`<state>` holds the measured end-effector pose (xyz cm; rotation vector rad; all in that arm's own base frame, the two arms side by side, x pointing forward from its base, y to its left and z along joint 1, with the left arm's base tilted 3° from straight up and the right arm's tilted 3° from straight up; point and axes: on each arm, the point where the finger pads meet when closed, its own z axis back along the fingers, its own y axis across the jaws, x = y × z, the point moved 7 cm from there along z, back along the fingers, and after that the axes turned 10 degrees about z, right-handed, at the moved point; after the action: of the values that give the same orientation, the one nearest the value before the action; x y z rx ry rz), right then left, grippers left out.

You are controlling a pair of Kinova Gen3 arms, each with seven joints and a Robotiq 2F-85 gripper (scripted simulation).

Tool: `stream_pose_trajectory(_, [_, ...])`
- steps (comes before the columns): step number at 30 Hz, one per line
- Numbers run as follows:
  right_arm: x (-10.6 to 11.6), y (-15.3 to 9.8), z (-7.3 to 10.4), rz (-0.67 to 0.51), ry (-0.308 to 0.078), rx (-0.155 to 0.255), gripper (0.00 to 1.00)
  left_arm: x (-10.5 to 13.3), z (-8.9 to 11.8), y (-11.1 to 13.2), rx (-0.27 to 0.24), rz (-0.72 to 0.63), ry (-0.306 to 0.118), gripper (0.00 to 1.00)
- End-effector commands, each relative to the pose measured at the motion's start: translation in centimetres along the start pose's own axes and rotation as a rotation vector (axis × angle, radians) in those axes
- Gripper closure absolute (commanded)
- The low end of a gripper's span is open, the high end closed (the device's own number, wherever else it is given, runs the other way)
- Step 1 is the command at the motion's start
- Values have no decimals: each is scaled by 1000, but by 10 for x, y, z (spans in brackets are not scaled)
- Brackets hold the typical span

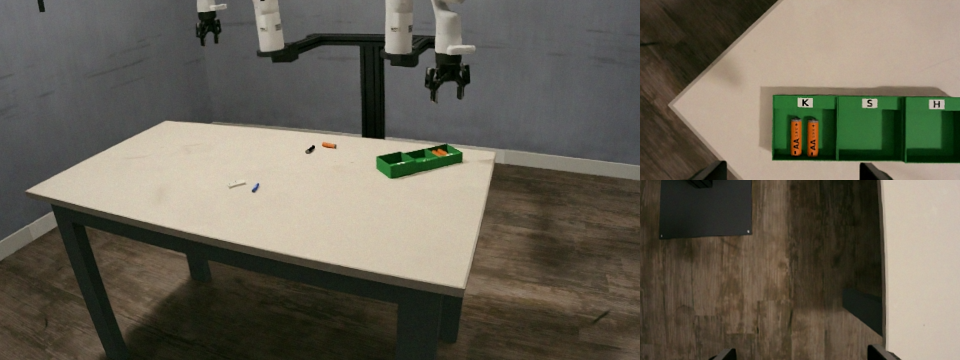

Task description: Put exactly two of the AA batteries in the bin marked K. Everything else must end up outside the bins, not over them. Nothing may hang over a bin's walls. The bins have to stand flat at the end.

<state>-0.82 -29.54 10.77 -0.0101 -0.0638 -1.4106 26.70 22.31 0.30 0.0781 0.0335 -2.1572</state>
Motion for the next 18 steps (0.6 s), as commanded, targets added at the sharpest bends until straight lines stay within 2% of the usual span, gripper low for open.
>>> stream_pose_trajectory(1, [0, 0, 0, 0, -1, 0, 2, -1, 17, 0, 1, 1, -8, 2])
stream_pose_trajectory(4, [0, 0, 0, 0, -1, 0, 2, -1, 29, 0, 1, 1, -8, 2])
stream_pose_trajectory(18, [0, 0, 0, 0, -1, 0, 2, -1, 32, 0, 1, 1, -8, 2])
